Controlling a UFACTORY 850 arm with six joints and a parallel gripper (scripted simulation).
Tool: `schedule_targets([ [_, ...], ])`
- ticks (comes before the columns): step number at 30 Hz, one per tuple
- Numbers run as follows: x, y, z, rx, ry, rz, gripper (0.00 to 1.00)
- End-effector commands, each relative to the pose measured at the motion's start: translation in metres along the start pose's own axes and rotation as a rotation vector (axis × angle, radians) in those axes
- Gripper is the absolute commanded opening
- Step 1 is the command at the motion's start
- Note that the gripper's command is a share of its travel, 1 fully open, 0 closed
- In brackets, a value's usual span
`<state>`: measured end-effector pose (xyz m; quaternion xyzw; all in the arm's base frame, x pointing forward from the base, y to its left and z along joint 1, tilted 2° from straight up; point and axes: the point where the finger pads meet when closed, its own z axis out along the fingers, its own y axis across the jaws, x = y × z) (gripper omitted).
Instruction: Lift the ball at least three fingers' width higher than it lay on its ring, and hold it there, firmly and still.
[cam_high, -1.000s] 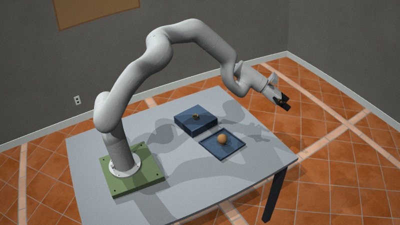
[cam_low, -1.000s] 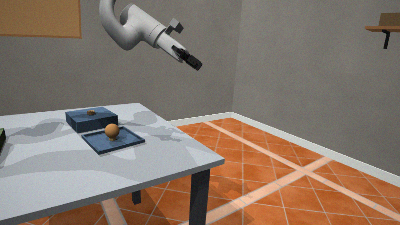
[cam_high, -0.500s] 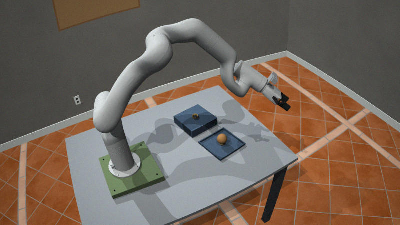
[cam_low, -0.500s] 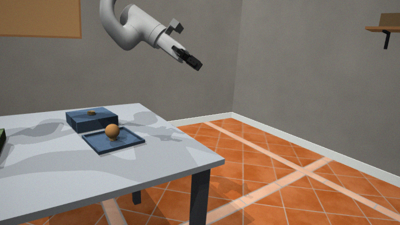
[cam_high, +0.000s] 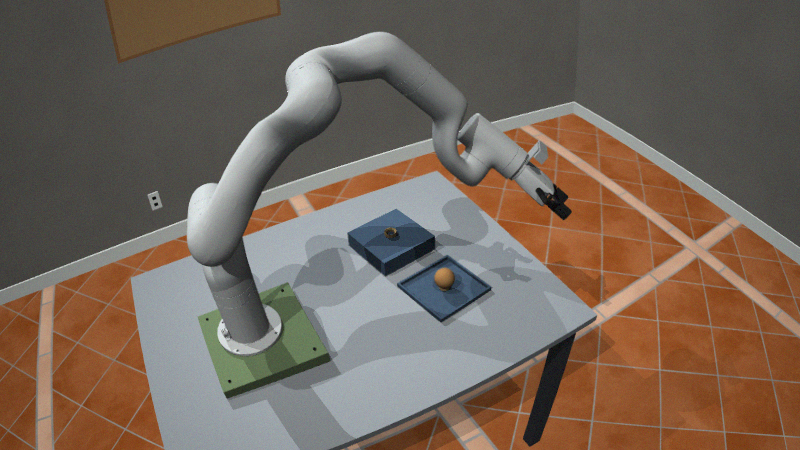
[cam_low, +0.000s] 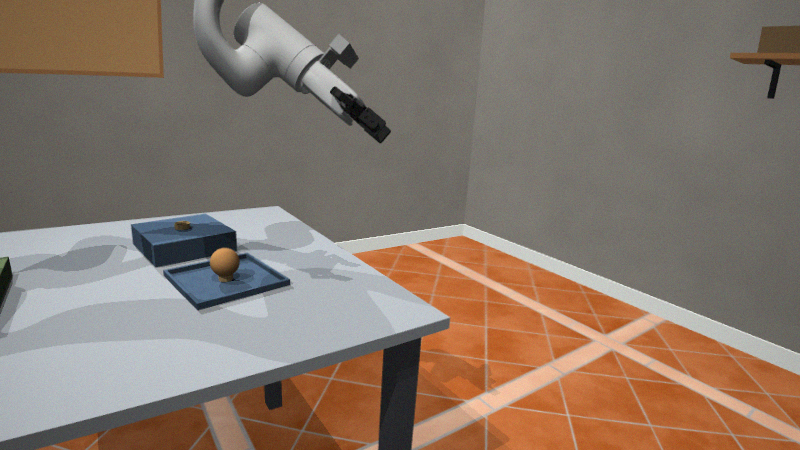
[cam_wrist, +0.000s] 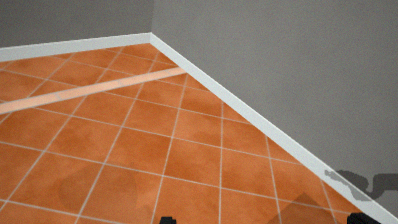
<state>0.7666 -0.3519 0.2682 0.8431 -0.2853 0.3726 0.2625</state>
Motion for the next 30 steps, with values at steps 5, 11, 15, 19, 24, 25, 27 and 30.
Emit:
schedule_targets([
  [5,-0.043,-0.016,-0.054,-0.032,-0.196,-0.143,1.0],
  [11,-0.08,-0.034,-0.096,0.014,-0.362,-0.26,1.0],
  [15,-0.109,-0.051,-0.131,0.077,-0.457,-0.331,1.0],
  [19,-0.13,-0.068,-0.161,0.17,-0.514,-0.393,1.0],
  [24,-0.153,-0.092,-0.202,0.31,-0.566,-0.465,1.0],
  [25,-0.157,-0.097,-0.211,0.34,-0.572,-0.477,1.0],
  [27,-0.175,-0.104,-0.223,0.358,-0.644,-0.426,1.0],
  [30,-0.198,-0.114,-0.242,0.378,-0.708,-0.384,1.0],
])
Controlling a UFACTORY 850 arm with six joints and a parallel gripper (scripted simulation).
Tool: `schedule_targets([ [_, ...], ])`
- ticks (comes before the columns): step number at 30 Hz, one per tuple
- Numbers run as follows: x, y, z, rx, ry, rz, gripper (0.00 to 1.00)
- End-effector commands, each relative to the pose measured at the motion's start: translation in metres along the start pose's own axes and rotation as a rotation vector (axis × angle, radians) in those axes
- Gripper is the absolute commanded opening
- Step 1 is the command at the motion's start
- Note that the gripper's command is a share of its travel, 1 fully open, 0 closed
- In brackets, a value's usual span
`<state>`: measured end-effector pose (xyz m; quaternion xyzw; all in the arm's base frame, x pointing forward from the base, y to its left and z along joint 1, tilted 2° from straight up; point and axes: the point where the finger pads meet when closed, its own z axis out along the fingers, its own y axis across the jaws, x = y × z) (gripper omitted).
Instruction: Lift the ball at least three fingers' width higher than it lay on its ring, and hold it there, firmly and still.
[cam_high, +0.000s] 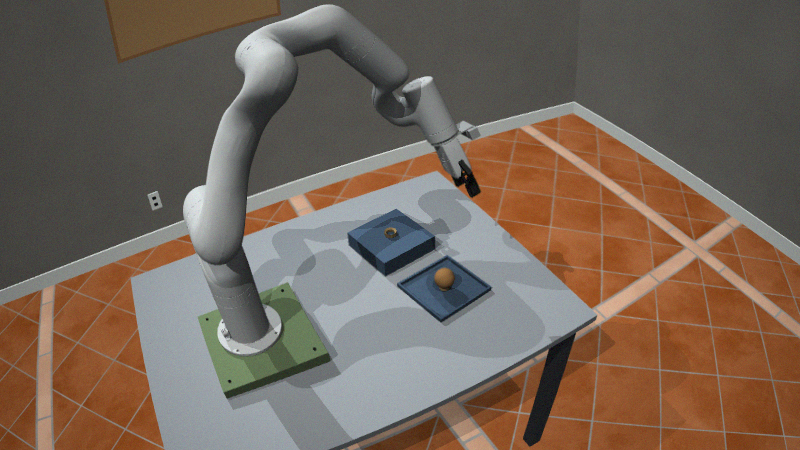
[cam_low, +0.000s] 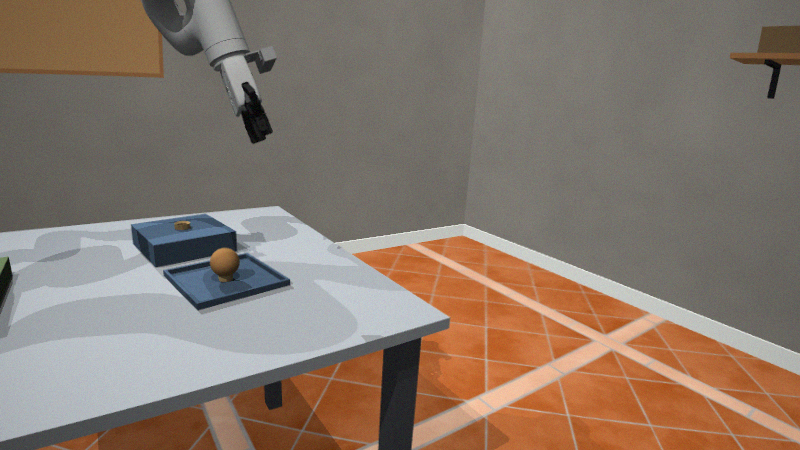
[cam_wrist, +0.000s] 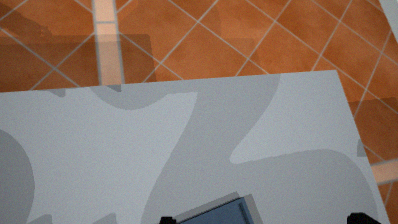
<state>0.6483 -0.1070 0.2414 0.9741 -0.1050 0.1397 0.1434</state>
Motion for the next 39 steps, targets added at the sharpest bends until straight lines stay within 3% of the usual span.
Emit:
schedule_targets([
  [1,-0.051,-0.046,-0.007,0.152,-0.216,0.088,1.0],
  [5,-0.083,-0.04,0.031,0.12,-0.237,0.269,1.0],
  [14,-0.113,-0.003,0.093,0.074,-0.351,0.702,1.0],
  [16,-0.113,-0.003,0.093,0.074,-0.351,0.702,1.0],
  [17,-0.116,-0.001,0.098,0.063,-0.385,0.843,1.0],
  [26,-0.13,0.013,0.119,0.004,-0.441,1.23,1.0],
  [39,-0.132,0.014,0.122,0.0,-0.442,1.247,1.0],
])
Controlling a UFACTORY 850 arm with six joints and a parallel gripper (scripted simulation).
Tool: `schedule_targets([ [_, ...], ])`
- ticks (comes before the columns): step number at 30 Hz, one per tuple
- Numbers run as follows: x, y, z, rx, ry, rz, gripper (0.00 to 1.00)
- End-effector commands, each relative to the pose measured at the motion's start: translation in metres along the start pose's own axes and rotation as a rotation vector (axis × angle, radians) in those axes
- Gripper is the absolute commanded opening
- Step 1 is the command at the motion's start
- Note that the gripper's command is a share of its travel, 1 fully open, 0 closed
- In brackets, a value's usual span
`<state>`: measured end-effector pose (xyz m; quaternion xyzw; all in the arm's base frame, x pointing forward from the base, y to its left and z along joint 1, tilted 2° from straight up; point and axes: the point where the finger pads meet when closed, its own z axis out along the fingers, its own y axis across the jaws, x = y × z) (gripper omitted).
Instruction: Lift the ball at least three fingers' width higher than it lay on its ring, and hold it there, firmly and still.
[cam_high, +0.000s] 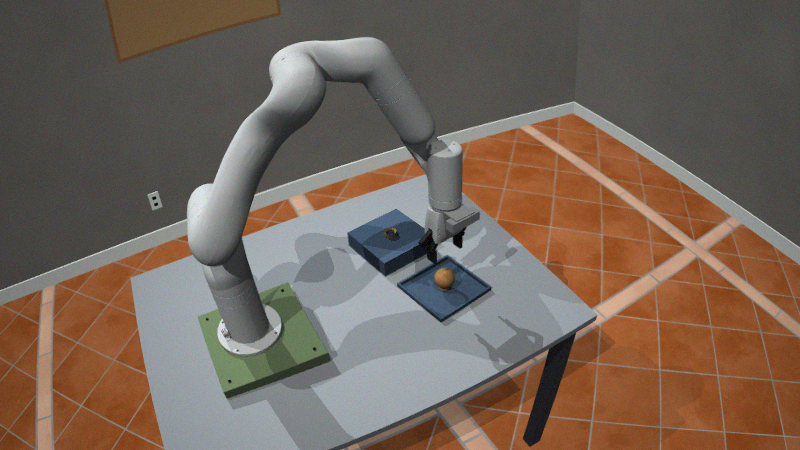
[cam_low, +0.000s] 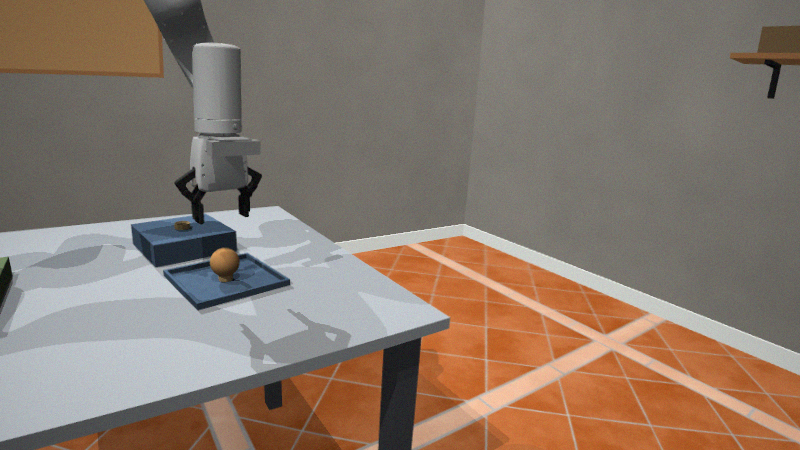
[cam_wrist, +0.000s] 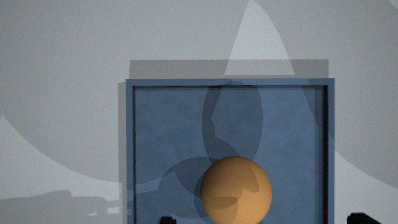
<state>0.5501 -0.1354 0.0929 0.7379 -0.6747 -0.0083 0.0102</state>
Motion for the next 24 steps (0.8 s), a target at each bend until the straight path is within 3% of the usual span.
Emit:
schedule_targets([
  [1,0.0,-0.001,0.007,0.001,0.003,0.005,1.0],
  [5,0.0,0.0,0.077,0.001,0.003,0.006,1.0],
  [7,0.0,0.0,0.095,0.001,0.003,0.006,1.0],
  [19,0.0,0.0,0.099,0.001,0.003,0.006,1.0],
  [20,0.0,0.0,0.099,0.001,0.003,0.006,0.0],
  [24,0.0,0.0,0.099,0.001,0.003,0.006,0.0],
])
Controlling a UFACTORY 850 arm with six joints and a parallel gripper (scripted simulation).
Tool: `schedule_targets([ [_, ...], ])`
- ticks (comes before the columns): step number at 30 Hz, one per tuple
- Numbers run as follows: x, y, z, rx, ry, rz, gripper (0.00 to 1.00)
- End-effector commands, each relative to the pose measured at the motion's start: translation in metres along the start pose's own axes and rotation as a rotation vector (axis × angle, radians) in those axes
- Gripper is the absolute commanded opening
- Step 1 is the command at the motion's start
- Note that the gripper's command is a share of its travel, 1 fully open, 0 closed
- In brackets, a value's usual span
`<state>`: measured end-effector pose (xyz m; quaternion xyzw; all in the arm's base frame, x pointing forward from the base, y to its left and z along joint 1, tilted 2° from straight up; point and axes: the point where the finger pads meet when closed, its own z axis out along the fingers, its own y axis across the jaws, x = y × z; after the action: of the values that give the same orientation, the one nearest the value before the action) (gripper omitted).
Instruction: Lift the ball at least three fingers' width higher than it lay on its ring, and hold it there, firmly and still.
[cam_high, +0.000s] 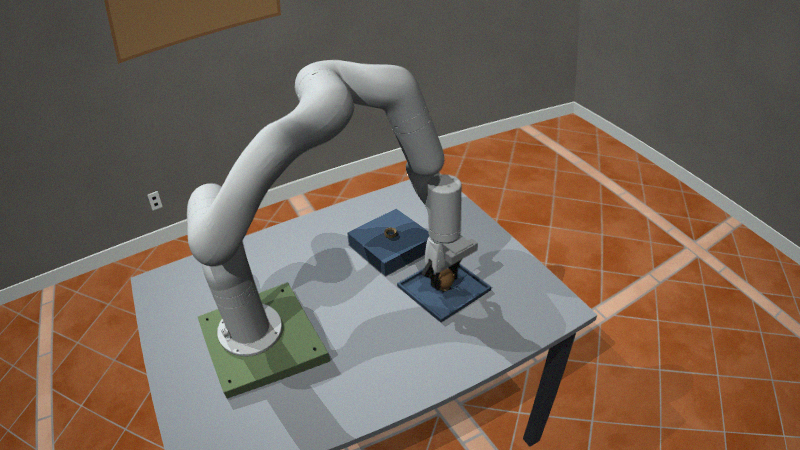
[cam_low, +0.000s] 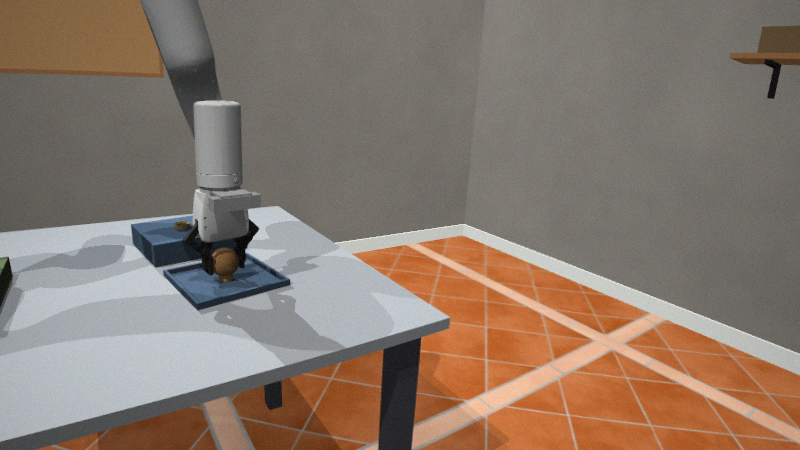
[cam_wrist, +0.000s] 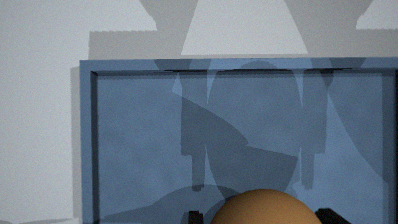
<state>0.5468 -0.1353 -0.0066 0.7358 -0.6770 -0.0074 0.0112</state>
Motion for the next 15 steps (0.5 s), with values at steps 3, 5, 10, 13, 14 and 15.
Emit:
schedule_targets([
  [3,0.0,-0.001,0.0,0.001,0.0,0.0,0.0],
  [5,0.0,-0.001,0.0,0.001,0.0,0.0,0.0],
  [10,0.0,-0.001,-0.028,0.001,0.001,0.0,0.0],
  [13,0.0,-0.001,-0.063,0.002,0.001,0.0,0.0],
  [14,0.0,-0.001,-0.071,0.002,0.001,0.0,0.0],
  [15,0.0,-0.001,-0.077,0.002,0.001,0.0,0.0],
])
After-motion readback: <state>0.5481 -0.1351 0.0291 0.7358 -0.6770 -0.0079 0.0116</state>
